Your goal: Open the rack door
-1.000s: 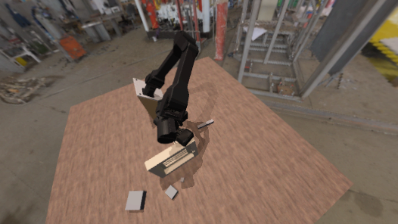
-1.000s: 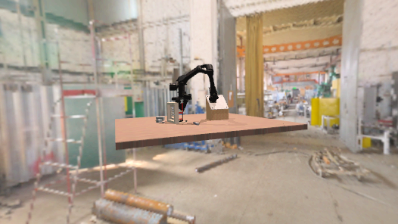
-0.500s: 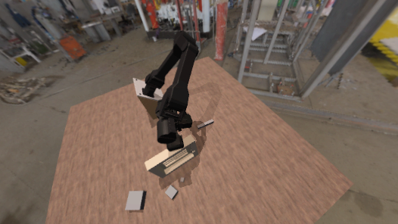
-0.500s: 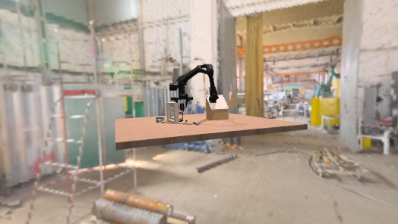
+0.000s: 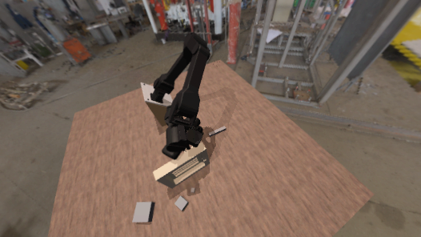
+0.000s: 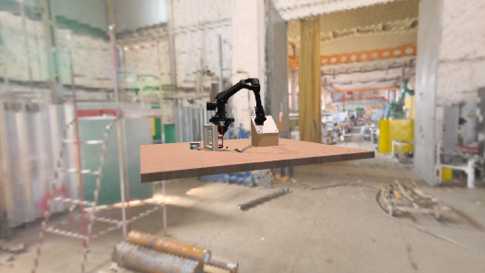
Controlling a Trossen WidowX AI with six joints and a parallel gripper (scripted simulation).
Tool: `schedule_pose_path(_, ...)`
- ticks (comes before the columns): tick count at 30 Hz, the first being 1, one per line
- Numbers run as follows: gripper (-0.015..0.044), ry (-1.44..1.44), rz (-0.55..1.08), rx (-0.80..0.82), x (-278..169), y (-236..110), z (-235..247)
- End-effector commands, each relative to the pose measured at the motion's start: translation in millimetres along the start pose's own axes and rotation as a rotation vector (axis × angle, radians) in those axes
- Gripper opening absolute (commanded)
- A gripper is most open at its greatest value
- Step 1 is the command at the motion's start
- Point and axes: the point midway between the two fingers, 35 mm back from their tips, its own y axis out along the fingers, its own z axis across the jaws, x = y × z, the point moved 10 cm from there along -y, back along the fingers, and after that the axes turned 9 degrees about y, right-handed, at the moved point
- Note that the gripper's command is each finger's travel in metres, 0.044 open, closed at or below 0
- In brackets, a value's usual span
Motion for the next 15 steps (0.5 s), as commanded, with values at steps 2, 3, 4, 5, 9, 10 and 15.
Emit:
schedule_pose_path(2,0.0281,0.21,-0.002,0.002,0.1,0.2,-0.2)
schedule_pose_path(3,0.0281,0.259,-0.002,0.002,0.1,0.2,-0.2)
schedule_pose_path(4,0.0281,0.309,-0.002,0.002,0.1,0.2,-0.2)
schedule_pose_path(5,0.0281,0.358,-0.002,0.002,0.1,0.2,-0.2)
schedule_pose_path(9,0.0281,0.556,-0.002,0.002,0.1,0.1,-0.2)
schedule_pose_path(10,0.0281,0.606,-0.002,0.002,0.1,0.1,-0.2)
schedule_pose_path(15,0.0281,0.854,-0.001,0.002,0.1,0.1,-0.2)
